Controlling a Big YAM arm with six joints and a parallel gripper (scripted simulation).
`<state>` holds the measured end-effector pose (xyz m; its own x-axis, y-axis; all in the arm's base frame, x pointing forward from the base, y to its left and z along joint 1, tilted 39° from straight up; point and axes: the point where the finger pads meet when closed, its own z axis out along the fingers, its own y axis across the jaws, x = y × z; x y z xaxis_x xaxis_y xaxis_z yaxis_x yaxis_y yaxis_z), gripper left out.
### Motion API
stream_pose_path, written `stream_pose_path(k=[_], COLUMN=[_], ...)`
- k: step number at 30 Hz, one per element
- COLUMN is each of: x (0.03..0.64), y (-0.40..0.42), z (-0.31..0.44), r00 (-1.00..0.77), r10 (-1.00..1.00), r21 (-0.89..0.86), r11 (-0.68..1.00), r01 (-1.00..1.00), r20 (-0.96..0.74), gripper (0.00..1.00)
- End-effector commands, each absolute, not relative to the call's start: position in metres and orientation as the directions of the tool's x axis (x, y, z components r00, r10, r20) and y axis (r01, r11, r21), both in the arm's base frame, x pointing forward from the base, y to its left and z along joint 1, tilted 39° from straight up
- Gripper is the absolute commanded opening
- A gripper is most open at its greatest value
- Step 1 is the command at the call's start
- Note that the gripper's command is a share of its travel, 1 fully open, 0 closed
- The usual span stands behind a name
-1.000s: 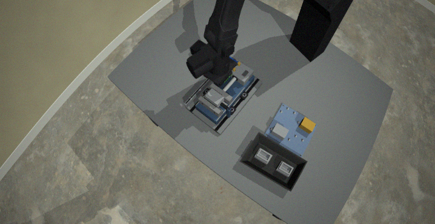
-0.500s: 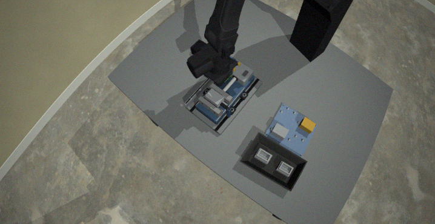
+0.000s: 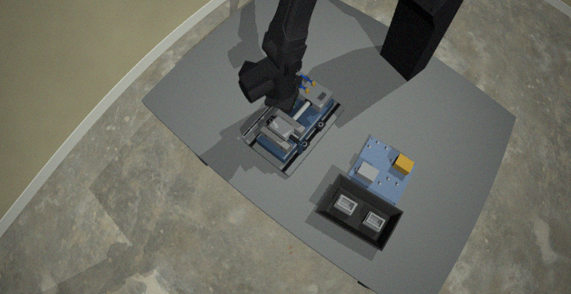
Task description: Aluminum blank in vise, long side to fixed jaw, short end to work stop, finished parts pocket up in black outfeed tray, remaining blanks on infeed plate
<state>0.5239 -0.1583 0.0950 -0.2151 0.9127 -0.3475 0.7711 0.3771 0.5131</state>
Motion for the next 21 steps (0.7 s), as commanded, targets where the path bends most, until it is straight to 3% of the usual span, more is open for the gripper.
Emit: stream_pose_path(k=[1,11,16,21], x=[0.531,0.542,0.544,0.545], y=[-0.174,-0.193,-0.196,-0.197], z=[0.110,0.114,0.116,0.118], r00=[-0.409,-0.676,-0.728,-0.796], r10=[0.774,0.406,0.276,-0.023], r21=[0.406,0.142,0.054,-0.139], r11=[0.612,0.900,0.948,0.987], r01=[0.679,0.412,0.313,0.078], r20=[-0.483,-0.615,-0.628,-0.605], gripper=[0.00,0.00,0.00,0.00])
